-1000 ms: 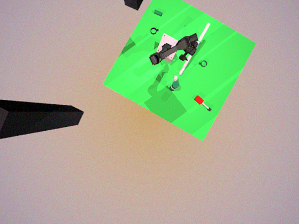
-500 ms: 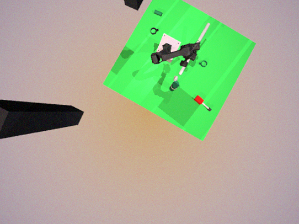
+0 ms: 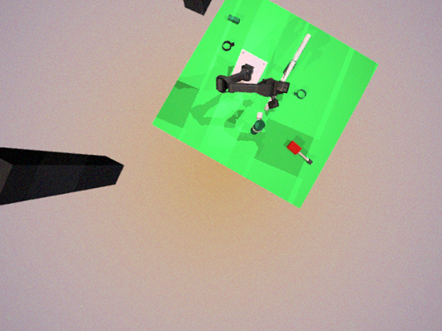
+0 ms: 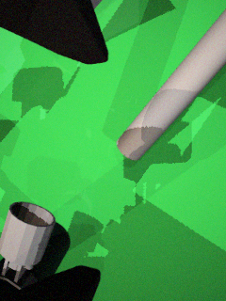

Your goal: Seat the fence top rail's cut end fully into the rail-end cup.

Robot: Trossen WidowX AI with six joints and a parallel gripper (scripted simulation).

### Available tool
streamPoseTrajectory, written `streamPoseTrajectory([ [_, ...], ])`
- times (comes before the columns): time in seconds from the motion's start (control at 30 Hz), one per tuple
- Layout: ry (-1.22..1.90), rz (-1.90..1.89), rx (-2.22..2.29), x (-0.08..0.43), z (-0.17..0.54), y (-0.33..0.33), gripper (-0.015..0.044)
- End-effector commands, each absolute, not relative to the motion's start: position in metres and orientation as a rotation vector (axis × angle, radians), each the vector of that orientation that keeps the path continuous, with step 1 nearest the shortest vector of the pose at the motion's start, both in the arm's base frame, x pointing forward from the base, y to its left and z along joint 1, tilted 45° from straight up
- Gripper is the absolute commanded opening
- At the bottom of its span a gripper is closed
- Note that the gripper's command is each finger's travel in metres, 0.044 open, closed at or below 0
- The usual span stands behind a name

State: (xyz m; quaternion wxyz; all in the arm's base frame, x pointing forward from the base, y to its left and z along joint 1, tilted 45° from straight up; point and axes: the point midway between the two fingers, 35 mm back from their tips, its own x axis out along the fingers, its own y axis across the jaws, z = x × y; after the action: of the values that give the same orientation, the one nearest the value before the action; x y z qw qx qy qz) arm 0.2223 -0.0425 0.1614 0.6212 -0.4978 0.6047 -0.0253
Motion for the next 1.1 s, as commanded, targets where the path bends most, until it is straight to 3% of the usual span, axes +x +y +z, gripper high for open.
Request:
streamPoseTrajectory([
  [0.0,1.344,0.363,-1.513,0.210,0.198,-0.077,0.0440],
  [0.57,1.170,0.816,-2.169,0.178,0.241,-0.110,0.0440],
  [1.07,1.168,0.824,-2.177,0.178,0.241,-0.111,0.0440],
])
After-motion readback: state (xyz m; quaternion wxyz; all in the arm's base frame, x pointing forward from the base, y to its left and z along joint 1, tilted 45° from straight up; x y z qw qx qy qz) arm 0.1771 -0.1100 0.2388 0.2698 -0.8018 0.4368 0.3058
